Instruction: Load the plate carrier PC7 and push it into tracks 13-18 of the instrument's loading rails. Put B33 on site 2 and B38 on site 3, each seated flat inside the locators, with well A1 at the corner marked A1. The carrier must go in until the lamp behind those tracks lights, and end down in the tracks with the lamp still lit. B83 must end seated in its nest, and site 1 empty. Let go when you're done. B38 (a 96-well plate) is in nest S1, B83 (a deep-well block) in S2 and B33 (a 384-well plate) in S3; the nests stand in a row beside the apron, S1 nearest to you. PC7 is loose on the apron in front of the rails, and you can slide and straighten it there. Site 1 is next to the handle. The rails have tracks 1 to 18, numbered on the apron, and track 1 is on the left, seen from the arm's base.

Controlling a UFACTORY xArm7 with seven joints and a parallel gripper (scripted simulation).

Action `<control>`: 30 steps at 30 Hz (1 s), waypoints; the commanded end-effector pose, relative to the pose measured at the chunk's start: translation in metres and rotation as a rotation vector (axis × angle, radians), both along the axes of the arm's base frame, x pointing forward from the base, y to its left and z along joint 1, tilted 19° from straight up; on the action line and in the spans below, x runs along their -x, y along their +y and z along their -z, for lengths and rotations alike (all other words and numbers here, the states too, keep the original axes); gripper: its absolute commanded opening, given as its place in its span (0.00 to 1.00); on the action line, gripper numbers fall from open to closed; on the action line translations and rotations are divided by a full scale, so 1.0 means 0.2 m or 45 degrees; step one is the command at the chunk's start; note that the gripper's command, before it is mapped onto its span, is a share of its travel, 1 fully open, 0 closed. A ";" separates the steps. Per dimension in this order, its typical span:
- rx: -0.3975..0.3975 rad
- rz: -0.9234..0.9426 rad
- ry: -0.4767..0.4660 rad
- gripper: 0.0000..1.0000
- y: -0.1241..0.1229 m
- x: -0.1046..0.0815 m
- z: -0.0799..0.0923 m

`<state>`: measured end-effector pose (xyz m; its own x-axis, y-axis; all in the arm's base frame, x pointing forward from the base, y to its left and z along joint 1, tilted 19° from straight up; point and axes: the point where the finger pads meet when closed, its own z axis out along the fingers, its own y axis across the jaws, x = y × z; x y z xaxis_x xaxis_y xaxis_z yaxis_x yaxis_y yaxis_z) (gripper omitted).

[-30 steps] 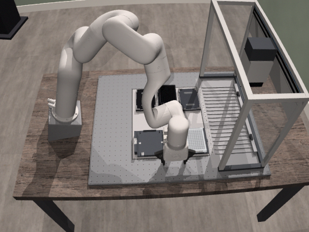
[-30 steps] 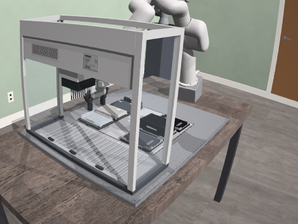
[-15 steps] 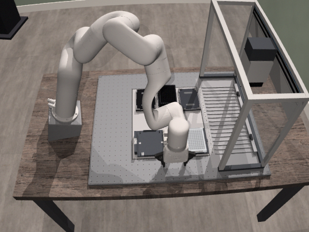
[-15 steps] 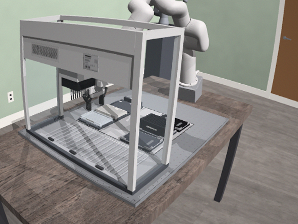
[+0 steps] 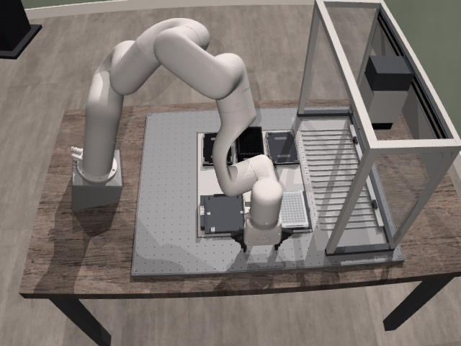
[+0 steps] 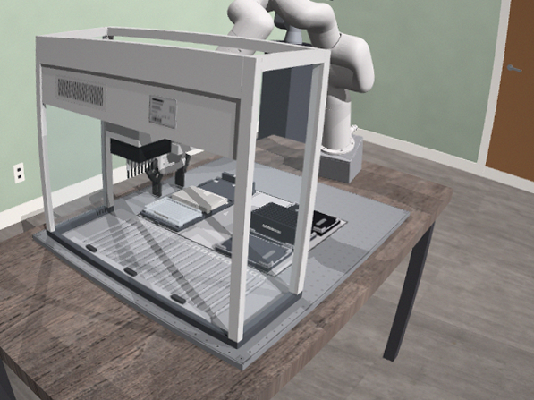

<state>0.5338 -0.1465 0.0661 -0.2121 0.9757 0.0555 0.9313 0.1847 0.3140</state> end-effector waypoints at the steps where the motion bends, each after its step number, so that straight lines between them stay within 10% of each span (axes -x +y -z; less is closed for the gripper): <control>1: 0.002 0.003 -0.006 1.00 -0.02 -0.01 -0.01; 30: 0.002 0.003 -0.006 1.00 -0.06 0.01 -0.09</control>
